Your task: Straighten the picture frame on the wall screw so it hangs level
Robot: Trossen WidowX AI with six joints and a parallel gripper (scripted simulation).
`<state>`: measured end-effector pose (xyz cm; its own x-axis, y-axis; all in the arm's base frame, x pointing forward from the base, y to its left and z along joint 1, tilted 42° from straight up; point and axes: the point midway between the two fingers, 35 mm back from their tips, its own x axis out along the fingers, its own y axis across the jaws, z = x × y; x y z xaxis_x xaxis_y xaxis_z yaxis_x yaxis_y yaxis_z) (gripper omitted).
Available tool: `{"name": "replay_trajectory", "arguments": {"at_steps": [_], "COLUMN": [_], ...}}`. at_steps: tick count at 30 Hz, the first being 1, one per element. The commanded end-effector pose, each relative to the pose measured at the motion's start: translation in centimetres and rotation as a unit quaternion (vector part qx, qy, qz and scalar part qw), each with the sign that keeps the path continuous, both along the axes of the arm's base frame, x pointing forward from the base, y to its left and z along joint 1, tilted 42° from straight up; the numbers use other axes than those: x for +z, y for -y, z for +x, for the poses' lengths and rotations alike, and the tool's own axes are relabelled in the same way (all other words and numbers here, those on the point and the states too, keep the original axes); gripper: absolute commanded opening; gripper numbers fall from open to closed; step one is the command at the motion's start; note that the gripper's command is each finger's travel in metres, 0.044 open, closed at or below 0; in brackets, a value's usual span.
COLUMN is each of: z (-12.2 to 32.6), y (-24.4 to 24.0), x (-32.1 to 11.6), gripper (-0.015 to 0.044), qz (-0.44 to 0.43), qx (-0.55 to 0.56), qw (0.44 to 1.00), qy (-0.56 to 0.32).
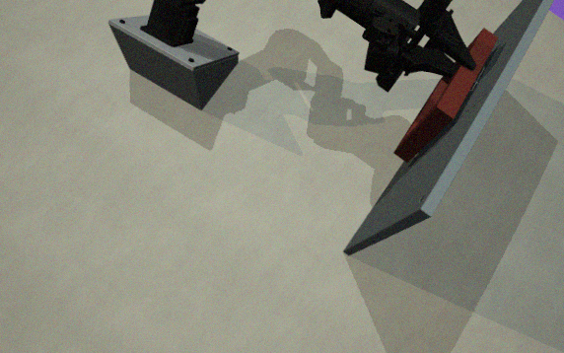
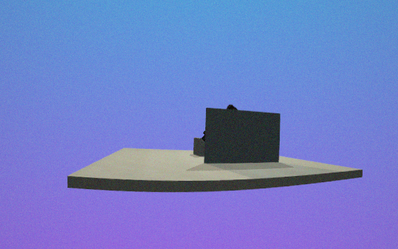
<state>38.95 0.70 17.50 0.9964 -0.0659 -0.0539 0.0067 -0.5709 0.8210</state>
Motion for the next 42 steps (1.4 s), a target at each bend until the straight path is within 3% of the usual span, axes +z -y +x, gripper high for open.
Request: {"name": "replay_trajectory", "arguments": {"at_steps": [1,24,34,38,42], "z": [0.0,0.0,0.0,-0.1,-3.0], "y": [0.0,0.0,0.0,0.0,-0.5], "x": [0.0,0.0,0.0,0.0,0.8], "gripper": [0.0,0.0,0.026,0.026,0.026], "qz": [0.003,0.075,0.063,0.062,0.044], "qx": [0.0,-0.004,-0.004,-0.004,-0.005], "qw": [1.0,0.997,0.998,0.998,0.999], "qy": [0.0,0.006,0.004,0.004,0.003]}}
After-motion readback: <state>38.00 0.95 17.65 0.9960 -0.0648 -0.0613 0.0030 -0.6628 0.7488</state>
